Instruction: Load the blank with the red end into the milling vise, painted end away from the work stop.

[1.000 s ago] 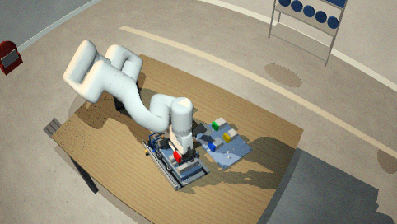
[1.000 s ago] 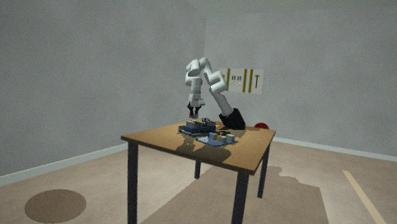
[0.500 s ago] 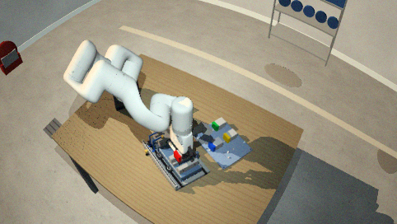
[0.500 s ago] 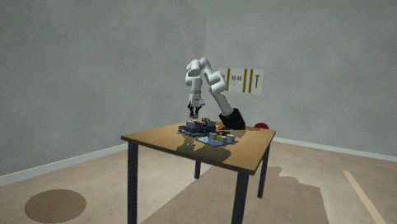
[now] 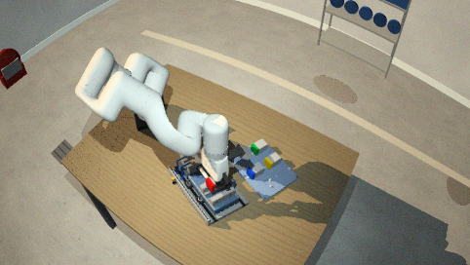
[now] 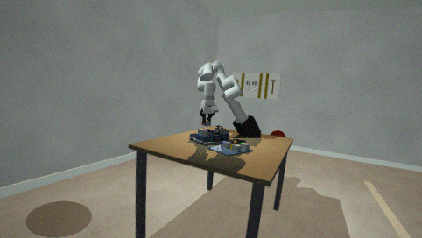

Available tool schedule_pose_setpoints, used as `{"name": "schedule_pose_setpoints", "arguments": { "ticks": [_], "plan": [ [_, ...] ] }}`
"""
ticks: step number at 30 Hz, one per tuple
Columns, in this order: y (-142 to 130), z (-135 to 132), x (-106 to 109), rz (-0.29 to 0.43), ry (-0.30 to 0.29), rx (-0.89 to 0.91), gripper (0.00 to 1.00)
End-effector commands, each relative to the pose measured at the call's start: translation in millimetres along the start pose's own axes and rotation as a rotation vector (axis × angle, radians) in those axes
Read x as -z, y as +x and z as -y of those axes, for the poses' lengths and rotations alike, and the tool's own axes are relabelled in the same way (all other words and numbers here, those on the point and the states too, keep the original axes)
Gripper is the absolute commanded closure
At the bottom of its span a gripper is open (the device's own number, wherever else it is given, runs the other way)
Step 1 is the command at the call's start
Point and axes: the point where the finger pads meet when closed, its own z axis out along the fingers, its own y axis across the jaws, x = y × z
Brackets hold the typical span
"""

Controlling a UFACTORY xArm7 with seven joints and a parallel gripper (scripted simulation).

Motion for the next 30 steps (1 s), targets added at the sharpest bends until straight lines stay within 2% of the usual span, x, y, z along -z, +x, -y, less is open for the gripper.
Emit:
{"name": "schedule_pose_setpoints", "arguments": {
  "ticks": [1,12,30],
  "plan": [
    [0.4,-1.2,1.0,-0.001,-0.003,0.000,1.00],
    [1.9,-0.5,-28.9,-0.001,-0.003,0.000,1.00],
    [1.9,-0.3,-28.7,-0.001,-0.003,0.000,1.00]
  ]
}}
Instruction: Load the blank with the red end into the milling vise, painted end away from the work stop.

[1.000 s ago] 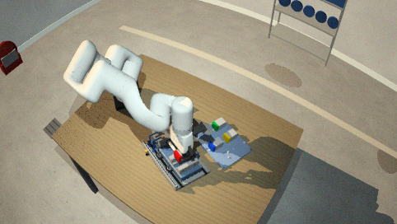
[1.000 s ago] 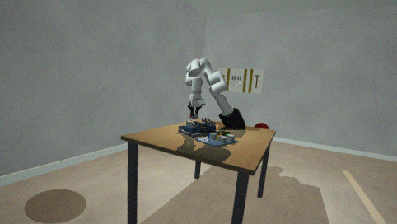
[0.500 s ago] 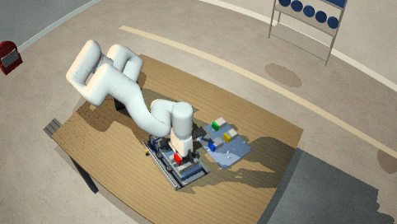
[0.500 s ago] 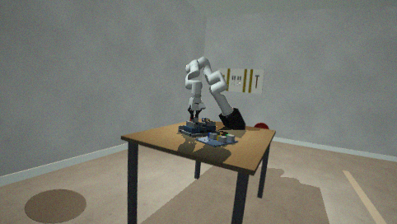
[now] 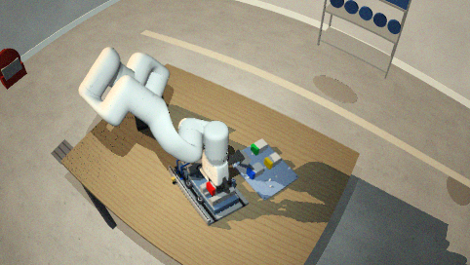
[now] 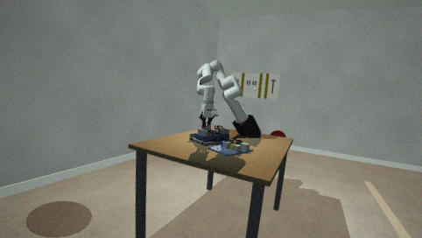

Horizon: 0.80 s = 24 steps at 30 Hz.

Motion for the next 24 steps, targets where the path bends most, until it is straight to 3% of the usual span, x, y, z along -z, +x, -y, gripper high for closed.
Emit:
{"name": "schedule_pose_setpoints", "arguments": {
  "ticks": [1,24],
  "plan": [
    [0.4,-1.1,0.8,-0.001,-0.003,0.000,1.00],
    [0.2,-1.2,4.3,-0.001,-0.003,0.000,1.00]
  ]
}}
